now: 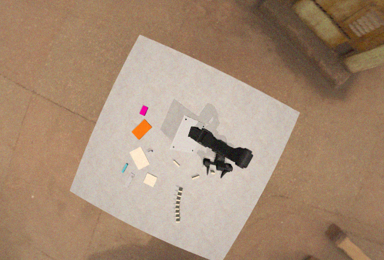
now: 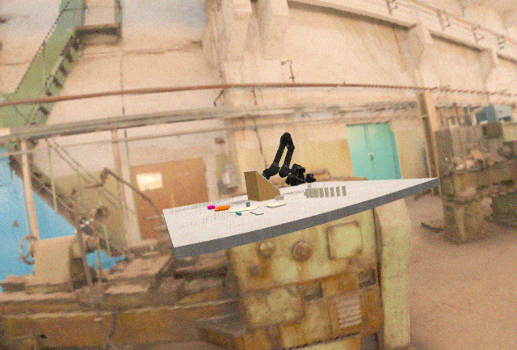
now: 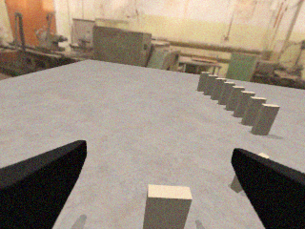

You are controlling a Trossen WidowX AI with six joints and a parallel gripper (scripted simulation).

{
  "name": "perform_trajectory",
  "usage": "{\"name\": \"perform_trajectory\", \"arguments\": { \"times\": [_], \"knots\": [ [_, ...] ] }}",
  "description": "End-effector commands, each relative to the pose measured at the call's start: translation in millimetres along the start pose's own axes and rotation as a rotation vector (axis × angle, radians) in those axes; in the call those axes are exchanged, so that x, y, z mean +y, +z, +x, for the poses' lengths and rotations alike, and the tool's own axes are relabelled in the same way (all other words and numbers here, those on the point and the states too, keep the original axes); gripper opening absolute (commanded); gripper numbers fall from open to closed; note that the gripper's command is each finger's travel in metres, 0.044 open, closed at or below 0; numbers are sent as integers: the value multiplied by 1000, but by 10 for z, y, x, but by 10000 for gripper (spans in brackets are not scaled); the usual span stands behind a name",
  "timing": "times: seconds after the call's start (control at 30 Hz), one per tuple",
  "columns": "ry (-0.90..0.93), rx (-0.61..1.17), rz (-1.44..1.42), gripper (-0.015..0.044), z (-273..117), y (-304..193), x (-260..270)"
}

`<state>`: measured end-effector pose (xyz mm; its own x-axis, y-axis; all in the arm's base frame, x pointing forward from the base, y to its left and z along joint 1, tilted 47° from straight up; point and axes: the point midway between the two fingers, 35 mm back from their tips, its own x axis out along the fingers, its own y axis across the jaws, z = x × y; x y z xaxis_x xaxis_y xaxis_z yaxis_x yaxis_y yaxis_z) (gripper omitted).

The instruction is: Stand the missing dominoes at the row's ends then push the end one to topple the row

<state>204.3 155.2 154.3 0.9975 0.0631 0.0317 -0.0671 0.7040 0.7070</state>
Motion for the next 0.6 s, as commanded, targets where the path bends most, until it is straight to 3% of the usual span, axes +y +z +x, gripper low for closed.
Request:
{"name": "perform_trajectory", "arguments": {
  "times": [0.0,0.3,0.57],
  "knots": [
    [3,5,-3,440,-19,112,-13],
    [6,13,-17,440,-39,287,-30],
    [30,159,-249,440,347,170,225]
  ]
}}
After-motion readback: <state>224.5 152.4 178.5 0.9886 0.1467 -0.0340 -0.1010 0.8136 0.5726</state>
